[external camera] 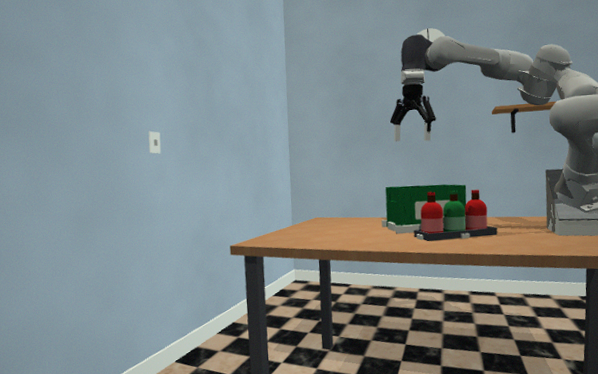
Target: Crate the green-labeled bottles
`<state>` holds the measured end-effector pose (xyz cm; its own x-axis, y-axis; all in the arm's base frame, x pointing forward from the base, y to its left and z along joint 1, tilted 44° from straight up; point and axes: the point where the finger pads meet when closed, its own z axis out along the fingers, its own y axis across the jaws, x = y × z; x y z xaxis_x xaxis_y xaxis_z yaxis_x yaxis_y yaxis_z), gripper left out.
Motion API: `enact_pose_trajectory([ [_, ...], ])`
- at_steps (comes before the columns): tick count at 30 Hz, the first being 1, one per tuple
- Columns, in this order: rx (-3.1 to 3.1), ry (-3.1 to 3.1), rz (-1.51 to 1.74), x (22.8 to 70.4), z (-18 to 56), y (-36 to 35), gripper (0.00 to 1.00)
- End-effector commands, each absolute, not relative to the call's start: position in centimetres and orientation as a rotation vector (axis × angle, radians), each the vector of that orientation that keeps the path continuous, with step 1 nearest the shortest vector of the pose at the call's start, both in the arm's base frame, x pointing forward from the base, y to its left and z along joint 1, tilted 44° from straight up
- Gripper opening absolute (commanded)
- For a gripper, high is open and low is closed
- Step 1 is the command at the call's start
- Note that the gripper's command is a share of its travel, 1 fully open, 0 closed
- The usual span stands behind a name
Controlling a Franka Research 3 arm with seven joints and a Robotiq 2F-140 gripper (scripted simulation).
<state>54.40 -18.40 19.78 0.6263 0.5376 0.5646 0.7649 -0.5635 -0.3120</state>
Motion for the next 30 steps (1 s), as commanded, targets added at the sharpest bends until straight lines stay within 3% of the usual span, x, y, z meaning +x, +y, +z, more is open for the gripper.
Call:
enact_pose_trajectory([
  [1, -2.24, -1.172, -0.643, 54.9, 19.5, -18.7, 1.0],
  [17, -2.134, -1.28, -0.638, 54.0, 5.8, -22.1, 1.0],
  [30, -2.094, -1.324, -0.63, 52.8, 0.6, -22.9, 1.0],
])
